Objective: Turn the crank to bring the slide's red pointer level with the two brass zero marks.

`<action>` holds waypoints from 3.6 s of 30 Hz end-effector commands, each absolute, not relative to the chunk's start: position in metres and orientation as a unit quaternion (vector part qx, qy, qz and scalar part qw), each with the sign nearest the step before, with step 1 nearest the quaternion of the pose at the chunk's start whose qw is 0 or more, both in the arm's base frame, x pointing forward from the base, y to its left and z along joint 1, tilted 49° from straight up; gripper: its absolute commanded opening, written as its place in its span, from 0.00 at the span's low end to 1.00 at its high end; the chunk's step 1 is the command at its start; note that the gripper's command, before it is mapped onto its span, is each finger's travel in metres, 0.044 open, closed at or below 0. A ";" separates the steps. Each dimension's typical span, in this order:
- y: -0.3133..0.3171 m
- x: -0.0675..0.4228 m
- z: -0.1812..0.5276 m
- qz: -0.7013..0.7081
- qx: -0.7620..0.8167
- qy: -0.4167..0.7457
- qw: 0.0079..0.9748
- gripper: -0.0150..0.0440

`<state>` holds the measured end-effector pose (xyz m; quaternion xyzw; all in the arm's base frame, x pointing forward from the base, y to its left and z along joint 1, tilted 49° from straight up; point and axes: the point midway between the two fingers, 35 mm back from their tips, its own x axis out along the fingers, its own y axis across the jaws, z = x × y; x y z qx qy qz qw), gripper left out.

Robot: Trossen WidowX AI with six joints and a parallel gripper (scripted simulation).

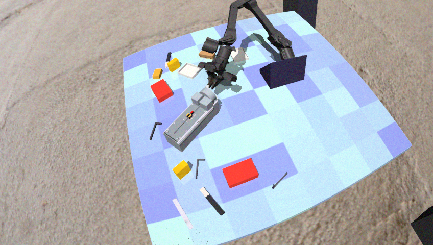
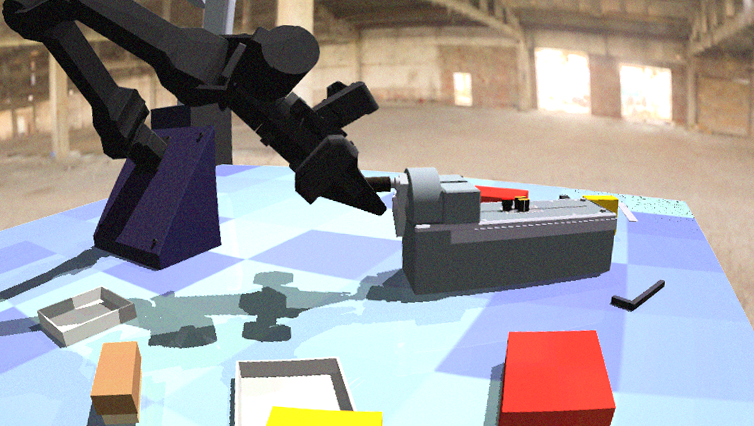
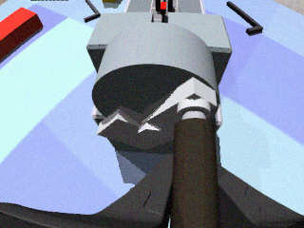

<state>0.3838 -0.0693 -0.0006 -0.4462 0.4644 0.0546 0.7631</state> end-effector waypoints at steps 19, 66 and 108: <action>-0.069 0.384 -0.001 0.055 -0.446 0.464 0.763 0.83; 0.054 0.462 0.029 -0.123 -0.402 0.461 0.781 1.00; 0.047 0.479 -0.015 -0.192 -0.386 0.436 0.790 1.00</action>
